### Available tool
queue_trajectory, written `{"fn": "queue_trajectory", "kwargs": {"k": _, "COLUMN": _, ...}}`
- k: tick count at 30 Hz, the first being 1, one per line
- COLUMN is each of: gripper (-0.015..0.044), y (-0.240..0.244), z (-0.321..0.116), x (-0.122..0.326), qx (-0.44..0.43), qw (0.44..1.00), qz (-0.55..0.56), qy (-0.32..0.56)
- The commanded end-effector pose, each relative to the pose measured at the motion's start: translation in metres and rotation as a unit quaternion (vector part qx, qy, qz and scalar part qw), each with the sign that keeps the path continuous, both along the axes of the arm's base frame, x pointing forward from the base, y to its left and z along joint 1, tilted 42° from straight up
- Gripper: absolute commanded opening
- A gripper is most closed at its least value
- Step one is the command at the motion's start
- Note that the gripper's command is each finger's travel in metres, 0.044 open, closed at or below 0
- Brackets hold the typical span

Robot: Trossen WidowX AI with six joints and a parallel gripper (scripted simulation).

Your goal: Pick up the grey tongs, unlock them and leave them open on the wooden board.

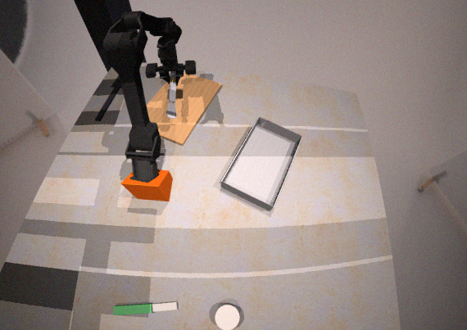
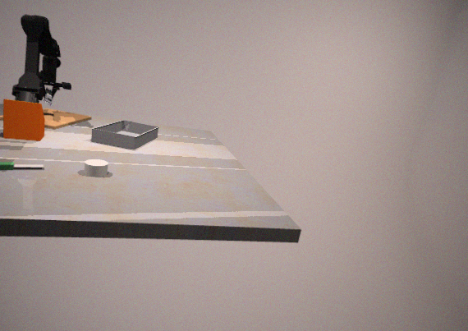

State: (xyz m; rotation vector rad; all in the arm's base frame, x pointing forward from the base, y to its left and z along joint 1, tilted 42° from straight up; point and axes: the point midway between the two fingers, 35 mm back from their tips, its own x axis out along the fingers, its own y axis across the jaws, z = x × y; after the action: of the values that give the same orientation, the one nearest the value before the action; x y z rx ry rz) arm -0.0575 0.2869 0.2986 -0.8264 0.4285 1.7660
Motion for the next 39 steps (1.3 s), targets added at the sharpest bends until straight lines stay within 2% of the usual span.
{"fn": "queue_trajectory", "kwargs": {"k": 1, "gripper": -0.015, "y": 0.005, "z": -0.005, "x": 0.0, "qx": 0.0, "qw": 1.0, "qz": -0.002, "qy": -0.002}}
{"fn": "queue_trajectory", "kwargs": {"k": 25, "gripper": -0.015, "y": 0.026, "z": -0.029, "x": -0.005, "qx": 0.0, "qw": 1.0, "qz": -0.002, "qy": -0.002}}
{"fn": "queue_trajectory", "kwargs": {"k": 39, "gripper": 0.0217, "y": 0.024, "z": -0.028, "x": -0.006, "qx": -0.001, "qw": 1.0, "qz": 0.002, "qy": -0.001}}
